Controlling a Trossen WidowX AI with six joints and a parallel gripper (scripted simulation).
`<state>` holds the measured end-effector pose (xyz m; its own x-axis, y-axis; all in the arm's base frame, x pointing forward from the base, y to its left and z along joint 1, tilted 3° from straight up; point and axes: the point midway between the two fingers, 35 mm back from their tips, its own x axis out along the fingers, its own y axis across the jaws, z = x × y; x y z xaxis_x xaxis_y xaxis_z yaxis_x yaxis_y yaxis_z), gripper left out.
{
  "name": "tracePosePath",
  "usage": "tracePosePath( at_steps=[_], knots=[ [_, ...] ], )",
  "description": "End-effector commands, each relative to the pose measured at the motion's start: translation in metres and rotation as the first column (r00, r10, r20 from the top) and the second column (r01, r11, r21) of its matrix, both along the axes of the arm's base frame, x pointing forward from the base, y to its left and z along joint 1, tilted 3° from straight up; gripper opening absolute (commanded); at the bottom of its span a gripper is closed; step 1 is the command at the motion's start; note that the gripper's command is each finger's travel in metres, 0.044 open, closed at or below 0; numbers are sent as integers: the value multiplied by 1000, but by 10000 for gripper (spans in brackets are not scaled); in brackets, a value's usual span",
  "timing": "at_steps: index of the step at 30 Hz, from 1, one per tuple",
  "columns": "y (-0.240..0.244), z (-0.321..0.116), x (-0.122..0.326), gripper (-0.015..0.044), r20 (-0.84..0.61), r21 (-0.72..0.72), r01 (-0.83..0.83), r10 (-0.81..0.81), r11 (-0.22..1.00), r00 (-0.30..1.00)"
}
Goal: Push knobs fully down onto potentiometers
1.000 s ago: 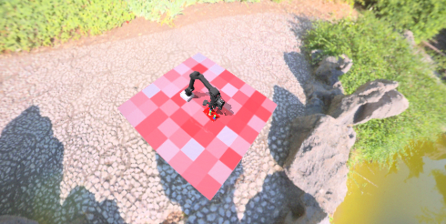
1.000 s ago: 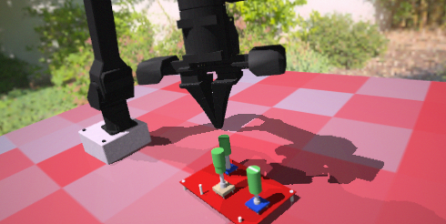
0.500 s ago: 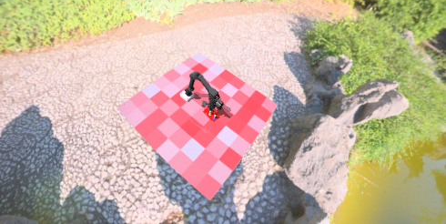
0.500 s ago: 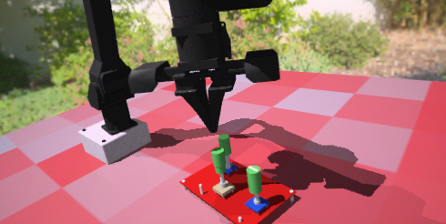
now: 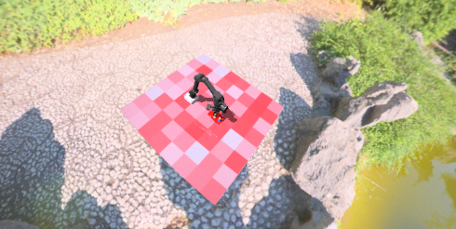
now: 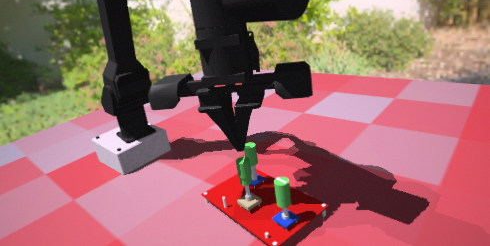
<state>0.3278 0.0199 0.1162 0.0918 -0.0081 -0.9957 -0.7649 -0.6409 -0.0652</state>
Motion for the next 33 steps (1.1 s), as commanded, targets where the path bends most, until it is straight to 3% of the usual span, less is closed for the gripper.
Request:
tracePosePath(
  at_steps=[1,33],
  knots=[
    [0,-9,0,0,-6,3,-4,4,1000,1000],
    [0,-16,0,0,-6,3,-4,4,1000,1000]
  ],
)
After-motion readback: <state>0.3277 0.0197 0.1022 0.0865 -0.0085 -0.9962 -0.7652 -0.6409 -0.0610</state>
